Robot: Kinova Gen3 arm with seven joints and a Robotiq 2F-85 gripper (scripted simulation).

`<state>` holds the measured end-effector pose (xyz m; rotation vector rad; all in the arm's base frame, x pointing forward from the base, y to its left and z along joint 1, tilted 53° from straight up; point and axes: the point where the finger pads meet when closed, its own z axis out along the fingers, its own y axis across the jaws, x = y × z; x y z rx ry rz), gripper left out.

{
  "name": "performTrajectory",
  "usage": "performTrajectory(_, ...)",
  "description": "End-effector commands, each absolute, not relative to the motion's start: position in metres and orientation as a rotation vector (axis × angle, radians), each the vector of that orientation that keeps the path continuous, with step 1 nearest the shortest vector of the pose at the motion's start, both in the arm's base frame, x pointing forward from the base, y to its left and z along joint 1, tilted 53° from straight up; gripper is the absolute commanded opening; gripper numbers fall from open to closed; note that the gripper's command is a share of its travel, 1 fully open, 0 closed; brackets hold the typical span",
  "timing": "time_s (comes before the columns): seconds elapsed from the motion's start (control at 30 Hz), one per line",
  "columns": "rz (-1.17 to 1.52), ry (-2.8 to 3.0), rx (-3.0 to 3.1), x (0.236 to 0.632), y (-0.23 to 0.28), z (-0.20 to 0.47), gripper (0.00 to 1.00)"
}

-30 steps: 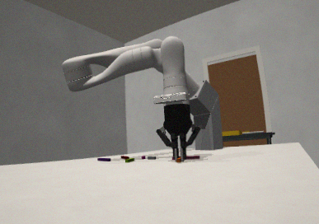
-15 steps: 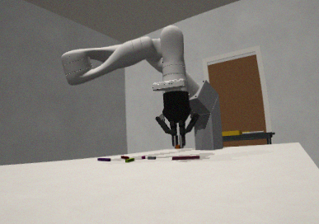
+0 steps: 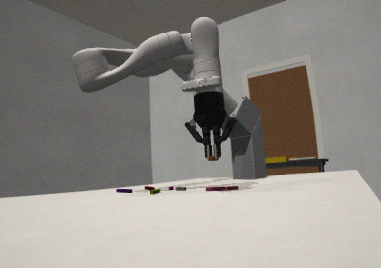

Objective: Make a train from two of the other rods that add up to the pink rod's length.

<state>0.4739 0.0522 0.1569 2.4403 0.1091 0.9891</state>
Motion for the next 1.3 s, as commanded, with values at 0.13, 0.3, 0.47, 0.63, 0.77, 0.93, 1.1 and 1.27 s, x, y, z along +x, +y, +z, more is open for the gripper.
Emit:
performTrajectory(0.13, 0.999, 0.116, 2.438, 0.4676, 0.0591, 0.1656, 0.05)
performTrajectory(0.3, 0.999, 0.116, 2.438, 0.4649, 0.0608, 0.1680, 0.05)
performTrajectory(0.47, 0.999, 0.116, 2.438, 0.4644, 0.0611, 0.1685, 0.05)
performTrajectory(0.63, 0.999, 0.116, 2.438, 0.4643, 0.0611, 0.1686, 0.05)
performTrajectory(0.77, 0.999, 0.116, 2.438, 0.4643, 0.0611, 0.1686, 0.05)
performTrajectory(0.93, 1.000, 0.116, 2.438, 0.4646, 0.0612, 0.1687, 0.05)
performTrajectory(1.1, 1.002, 0.114, 2.438, 0.4653, 0.0613, 0.1692, 0.05)
performTrajectory(1.27, 1.010, 0.105, 2.436, 0.4684, 0.0617, 0.1713, 0.05)
